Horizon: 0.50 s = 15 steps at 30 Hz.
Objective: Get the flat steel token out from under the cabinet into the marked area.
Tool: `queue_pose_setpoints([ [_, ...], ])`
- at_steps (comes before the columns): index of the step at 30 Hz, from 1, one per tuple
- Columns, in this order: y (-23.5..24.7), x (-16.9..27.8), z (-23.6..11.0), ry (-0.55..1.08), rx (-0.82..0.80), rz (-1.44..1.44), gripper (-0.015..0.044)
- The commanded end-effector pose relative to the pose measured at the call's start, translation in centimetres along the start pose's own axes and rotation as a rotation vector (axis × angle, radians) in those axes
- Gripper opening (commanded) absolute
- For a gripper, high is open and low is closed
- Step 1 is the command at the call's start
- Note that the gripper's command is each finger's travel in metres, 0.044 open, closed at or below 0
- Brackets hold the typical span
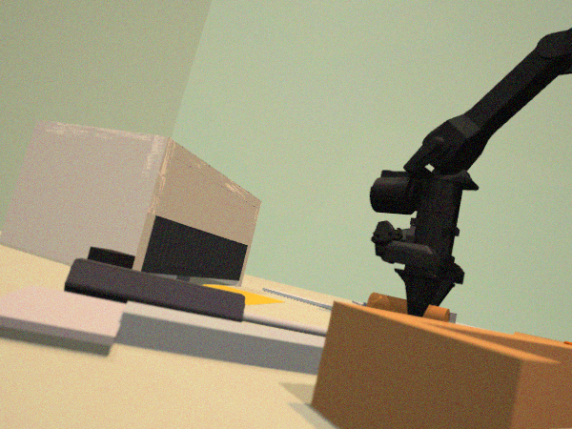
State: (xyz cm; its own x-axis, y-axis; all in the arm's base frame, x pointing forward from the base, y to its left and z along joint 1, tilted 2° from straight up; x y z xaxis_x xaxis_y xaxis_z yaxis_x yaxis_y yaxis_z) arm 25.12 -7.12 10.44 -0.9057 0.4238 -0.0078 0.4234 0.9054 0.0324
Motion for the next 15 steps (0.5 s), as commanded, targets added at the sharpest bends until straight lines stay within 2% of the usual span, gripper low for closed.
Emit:
queue_pose_setpoints([
  [1,-0.10,-0.07,-0.07,-0.002,0.006,0.043,0.0000],
  [15,-0.17,-0.08,-0.09,-0.003,0.006,0.158,0.0000],
])
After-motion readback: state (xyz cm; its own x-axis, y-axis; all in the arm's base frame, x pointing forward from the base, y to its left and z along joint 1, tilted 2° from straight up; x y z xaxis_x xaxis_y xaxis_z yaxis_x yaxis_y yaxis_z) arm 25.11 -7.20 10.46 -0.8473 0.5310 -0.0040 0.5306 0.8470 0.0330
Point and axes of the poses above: the point midway between the two fingers, 35 mm back from their tips, its own z axis out along the fingers, its own y axis across the jaws, x = y × z, the point moved 9 cm from there along -z, back along the fingers, and after that the axes turned 15 degrees about z, right-handed, at the moved point
